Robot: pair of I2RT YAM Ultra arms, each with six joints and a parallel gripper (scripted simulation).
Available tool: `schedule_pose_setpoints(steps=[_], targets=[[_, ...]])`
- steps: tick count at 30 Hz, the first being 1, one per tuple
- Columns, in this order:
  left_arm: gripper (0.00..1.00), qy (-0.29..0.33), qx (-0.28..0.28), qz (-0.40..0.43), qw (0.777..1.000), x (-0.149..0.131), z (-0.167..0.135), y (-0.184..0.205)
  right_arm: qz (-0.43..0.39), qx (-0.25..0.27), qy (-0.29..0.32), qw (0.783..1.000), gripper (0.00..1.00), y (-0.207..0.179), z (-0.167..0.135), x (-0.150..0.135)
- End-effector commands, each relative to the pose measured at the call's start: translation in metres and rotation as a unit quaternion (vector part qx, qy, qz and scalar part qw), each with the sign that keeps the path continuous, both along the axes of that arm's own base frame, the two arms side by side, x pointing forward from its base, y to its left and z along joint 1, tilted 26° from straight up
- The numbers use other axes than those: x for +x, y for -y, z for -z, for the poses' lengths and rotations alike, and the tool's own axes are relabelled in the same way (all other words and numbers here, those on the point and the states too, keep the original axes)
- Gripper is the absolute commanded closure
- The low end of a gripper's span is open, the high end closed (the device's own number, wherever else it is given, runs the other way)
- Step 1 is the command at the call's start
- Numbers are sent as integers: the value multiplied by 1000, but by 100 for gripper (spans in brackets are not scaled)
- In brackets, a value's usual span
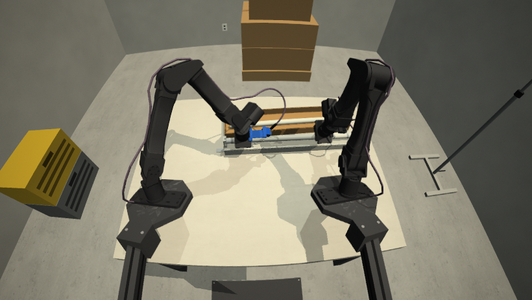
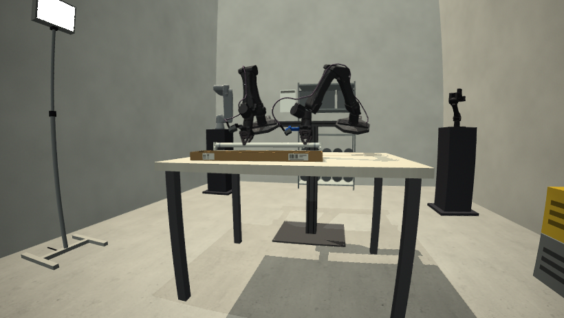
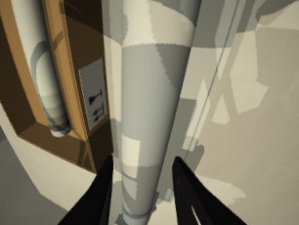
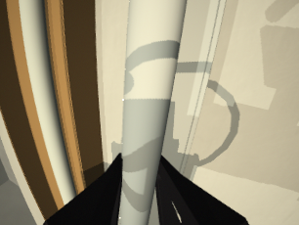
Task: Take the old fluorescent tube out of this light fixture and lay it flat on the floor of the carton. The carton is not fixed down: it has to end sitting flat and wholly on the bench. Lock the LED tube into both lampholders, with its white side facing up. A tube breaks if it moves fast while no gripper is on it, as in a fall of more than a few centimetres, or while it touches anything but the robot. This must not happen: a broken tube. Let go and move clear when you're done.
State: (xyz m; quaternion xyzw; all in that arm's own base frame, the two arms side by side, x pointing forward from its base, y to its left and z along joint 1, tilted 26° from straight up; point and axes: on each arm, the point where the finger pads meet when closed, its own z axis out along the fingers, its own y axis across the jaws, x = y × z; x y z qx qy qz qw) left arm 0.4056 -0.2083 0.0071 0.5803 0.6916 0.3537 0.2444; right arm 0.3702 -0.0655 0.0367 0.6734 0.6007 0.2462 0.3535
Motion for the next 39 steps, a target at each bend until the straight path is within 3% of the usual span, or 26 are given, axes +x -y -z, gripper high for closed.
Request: schedule_pose_setpoints(steps=[1,15,16,33,34,38,39], targets=[[51,-18,20,11,1000,-16,7,3,18,-10,-28,999,89,8,11,-25],[51,-13,14,13,1000,-13,3,8,18,-10,-29,999,89,8,11,-25],[51,-13,14,13,1000,-13,3,8,18,-10,-29,999,51,8,11,-25],[51,-13,13,13,1000,-13,3,8,11,-11,-22,1000,51,4,7,-18],[51,-19,22,6,1000,-27,-2,-1,11,-3,-41,999,51,-3,12,-34],[51,-8,8,12,1000,-20,-11,9,10,-6,-27,1000,51,-2,4,-29],[51,-17,19,4,1000,-31,-10,3,13,-3,-42,999,51,-3,5,-40]])
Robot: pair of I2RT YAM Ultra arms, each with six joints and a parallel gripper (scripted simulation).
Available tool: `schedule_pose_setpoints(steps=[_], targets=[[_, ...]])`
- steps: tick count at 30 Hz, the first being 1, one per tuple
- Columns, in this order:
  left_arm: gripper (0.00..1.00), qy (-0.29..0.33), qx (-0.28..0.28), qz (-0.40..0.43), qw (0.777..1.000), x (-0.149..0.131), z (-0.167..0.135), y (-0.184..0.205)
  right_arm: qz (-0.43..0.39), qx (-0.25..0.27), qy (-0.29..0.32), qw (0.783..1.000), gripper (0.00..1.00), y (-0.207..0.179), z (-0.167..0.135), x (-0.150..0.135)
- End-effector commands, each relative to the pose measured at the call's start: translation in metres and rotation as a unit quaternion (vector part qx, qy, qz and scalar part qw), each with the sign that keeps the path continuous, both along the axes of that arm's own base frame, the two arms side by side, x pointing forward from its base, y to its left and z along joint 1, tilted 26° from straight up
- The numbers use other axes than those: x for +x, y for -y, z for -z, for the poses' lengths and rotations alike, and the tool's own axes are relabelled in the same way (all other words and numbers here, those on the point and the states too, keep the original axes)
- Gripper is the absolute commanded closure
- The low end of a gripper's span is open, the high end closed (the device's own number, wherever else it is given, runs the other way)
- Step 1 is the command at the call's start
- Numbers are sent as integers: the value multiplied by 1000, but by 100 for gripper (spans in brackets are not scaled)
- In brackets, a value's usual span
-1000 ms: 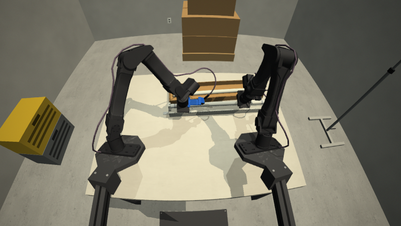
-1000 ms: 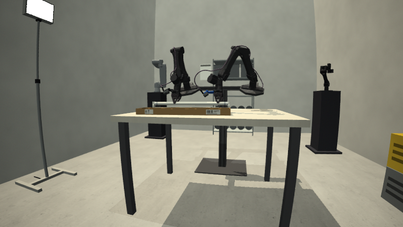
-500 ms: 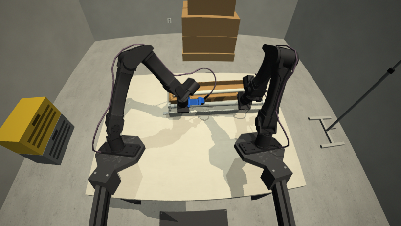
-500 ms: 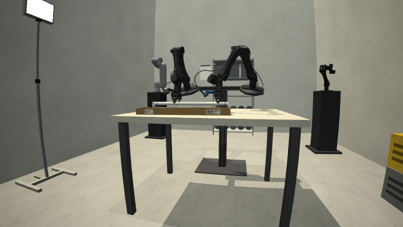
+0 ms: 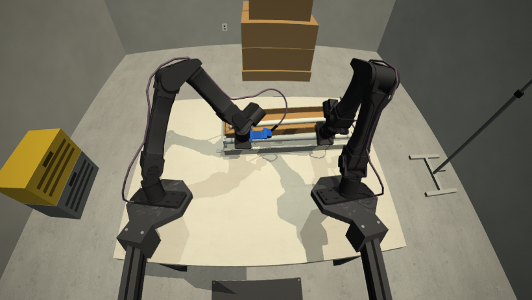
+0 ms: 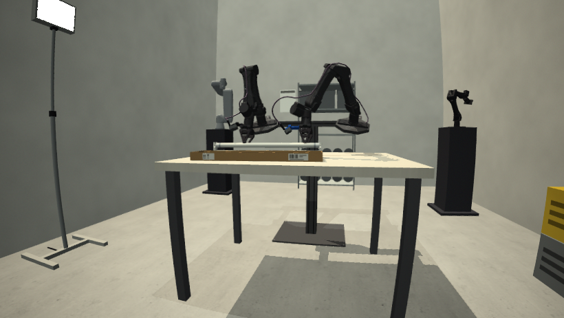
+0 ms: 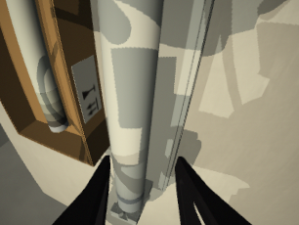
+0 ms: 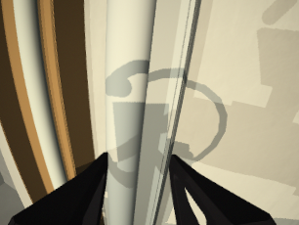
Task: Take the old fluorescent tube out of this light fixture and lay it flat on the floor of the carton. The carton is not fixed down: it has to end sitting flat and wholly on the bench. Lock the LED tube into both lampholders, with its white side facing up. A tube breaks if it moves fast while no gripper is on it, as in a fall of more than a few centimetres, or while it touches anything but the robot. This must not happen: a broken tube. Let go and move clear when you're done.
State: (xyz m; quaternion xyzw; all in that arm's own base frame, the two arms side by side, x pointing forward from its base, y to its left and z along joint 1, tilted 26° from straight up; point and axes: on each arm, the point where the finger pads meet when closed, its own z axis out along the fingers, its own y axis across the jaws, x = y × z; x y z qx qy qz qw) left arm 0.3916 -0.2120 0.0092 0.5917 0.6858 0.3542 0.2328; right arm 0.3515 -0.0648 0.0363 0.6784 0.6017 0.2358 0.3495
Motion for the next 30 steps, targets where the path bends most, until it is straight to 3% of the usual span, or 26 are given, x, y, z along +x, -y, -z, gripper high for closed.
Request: schedule_pose_setpoints(steps=[1,6,7,11,12,14,16,17,20,22,30], targets=[[51,-12,14,-3,1000,-24,-6,-4,6,0,-31,1000,51,-4,3,-24],[51,5,-5,-3,1000,-27,-31,10,8,-3,-11,1000,51,-5,-30,-21],[51,2,-1,-3,1000,-32,-31,9,7,-1,-33,999,51,-7,-10,-40],[51,-6,8,-4,1000,-47,-33,5,7,-1,-31,999,51,-10,-21,-49],[51,-6,6,4,1000,-43,-27,7,6,-4,1,1000,51,-8,-35,-32],[51,-3,4,3,1000,-40,-28,9,3,-8,10,1000,51,-7,-44,-25],[51,-3,4,3,1000,-40,-28,9,3,-8,10,1000,51,-7,-44,-25],[51,-1,-2,1,1000,-37,-26,8,8,-7,-13,1000,51,-4,-23,-39],[51,-7,3,2,1000,-34,-24,7,5,-6,-29,1000,51,-5,-14,-39],[51,11,-16,8,1000,-29,-41,23,3,-9,2,1000,51,-6,-38,-24],[51,11,-14,6,1000,-27,-42,20,6,-8,-5,1000,51,-4,-34,-25]])
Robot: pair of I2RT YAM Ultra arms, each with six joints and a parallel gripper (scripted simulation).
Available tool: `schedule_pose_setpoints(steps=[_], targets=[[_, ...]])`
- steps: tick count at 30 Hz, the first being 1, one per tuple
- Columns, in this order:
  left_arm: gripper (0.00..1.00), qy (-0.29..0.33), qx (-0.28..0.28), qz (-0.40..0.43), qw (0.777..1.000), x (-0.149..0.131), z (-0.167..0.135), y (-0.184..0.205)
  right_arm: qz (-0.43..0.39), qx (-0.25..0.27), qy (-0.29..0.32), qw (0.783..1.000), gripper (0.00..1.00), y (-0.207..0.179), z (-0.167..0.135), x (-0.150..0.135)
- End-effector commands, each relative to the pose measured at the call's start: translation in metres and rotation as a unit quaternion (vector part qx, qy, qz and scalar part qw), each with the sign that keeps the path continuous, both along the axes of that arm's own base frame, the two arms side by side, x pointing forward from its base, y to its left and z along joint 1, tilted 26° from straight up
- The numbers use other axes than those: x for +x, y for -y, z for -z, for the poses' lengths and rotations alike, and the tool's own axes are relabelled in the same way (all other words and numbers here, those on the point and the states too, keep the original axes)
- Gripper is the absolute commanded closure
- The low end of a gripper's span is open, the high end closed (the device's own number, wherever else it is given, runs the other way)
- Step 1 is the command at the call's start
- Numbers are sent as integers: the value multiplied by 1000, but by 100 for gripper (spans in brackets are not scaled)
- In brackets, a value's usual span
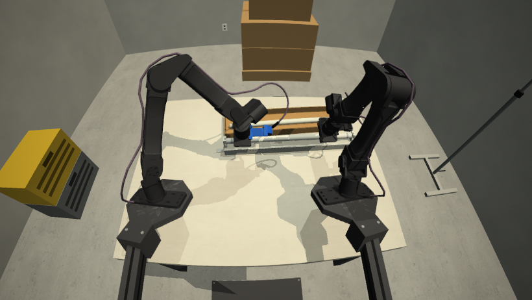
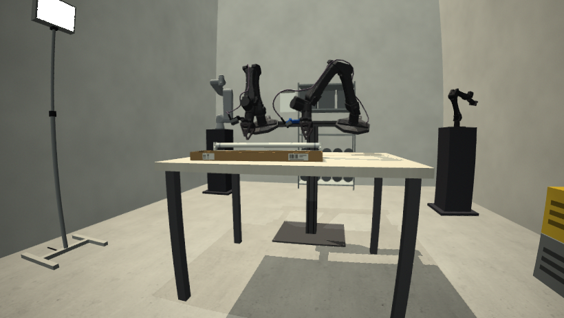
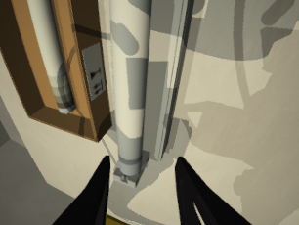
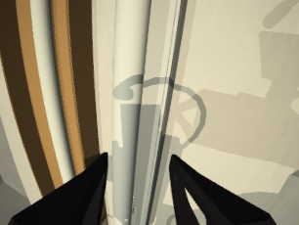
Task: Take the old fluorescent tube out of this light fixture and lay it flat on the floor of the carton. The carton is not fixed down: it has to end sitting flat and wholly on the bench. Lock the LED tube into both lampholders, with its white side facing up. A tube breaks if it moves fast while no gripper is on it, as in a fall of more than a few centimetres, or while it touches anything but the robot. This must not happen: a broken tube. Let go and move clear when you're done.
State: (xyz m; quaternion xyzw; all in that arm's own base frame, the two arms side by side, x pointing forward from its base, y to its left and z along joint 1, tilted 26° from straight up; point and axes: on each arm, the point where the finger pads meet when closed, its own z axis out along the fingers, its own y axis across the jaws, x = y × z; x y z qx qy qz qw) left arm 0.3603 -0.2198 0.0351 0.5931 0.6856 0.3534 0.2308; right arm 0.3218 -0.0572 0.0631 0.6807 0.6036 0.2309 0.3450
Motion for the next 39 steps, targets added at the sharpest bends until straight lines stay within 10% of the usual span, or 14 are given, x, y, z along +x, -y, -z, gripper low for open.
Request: schedule_pose_setpoints(steps=[1,25,26,39], targets=[[51,-3,-5,-5,1000,9,-1,3,6,-5,-3,1000,51,3,-5,6],[51,-237,-14,-1,971,20,7,6,21,36,-233,972,51,0,0,17],[51,-157,-22,-2,987,27,3,14,20,25,-155,987,51,6,-7,29],[51,-226,-16,-10,974,32,6,3,18,34,-209,977,51,1,-10,35]])
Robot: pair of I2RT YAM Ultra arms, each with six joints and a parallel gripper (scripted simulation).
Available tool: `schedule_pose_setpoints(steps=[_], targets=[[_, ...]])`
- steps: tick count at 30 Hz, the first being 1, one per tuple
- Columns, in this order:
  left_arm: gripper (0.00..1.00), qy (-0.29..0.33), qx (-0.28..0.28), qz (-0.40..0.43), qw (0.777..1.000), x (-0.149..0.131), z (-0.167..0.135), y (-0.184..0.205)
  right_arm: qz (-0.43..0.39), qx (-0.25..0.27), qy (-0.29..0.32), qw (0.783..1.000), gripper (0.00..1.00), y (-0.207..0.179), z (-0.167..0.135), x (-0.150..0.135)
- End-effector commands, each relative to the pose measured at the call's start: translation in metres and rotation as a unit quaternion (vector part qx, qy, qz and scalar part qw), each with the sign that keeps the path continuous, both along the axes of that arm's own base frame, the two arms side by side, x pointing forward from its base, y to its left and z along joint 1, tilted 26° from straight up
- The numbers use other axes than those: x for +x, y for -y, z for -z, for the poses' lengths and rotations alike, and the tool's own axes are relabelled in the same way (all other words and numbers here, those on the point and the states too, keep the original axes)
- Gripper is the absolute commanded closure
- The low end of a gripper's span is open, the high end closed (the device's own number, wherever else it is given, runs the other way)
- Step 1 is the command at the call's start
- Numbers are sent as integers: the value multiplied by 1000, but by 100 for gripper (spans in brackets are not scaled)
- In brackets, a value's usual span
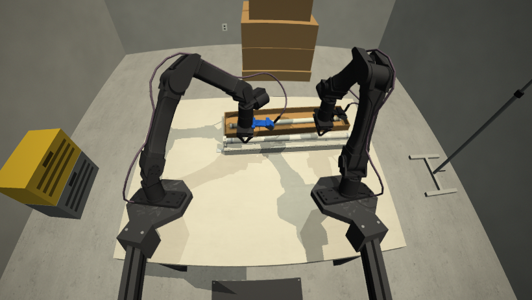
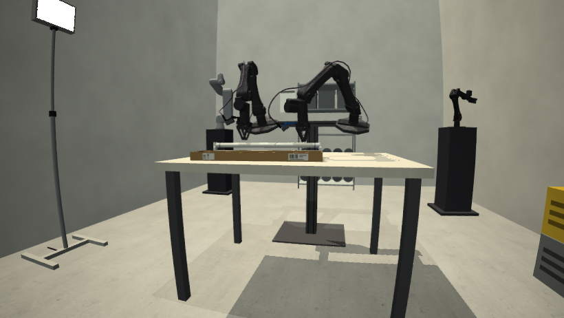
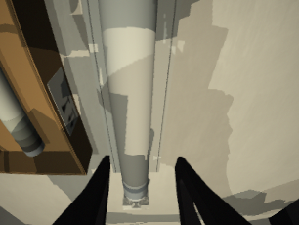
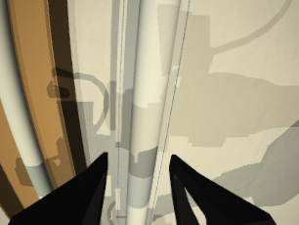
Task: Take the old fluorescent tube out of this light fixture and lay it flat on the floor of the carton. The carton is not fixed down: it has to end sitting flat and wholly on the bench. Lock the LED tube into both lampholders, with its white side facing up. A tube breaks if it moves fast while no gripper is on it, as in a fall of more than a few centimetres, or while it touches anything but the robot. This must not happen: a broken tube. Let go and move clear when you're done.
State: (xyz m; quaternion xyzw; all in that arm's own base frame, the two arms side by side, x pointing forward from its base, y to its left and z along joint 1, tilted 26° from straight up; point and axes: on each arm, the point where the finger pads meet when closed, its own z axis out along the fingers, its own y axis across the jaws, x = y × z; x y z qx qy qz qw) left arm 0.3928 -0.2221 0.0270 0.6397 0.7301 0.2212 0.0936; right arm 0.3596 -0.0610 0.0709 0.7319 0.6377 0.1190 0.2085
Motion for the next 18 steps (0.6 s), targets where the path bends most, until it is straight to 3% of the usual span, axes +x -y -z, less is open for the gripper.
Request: schedule_pose_setpoints(steps=[1,9,10,11,18], targets=[[51,-32,-7,2,999,0,-5,2,3,0,-36,999,51,-3,-2,-3],[51,-124,-32,-12,992,-4,-14,-4,13,14,-129,992,51,-3,-6,-7],[51,-116,-24,4,993,-9,-11,8,15,14,-122,992,51,-1,-5,-7],[51,-102,-31,-8,994,4,-15,2,11,12,-109,994,51,-2,-8,3],[51,-145,-42,-22,988,1,-18,-7,22,21,-148,989,51,2,-11,-1]])
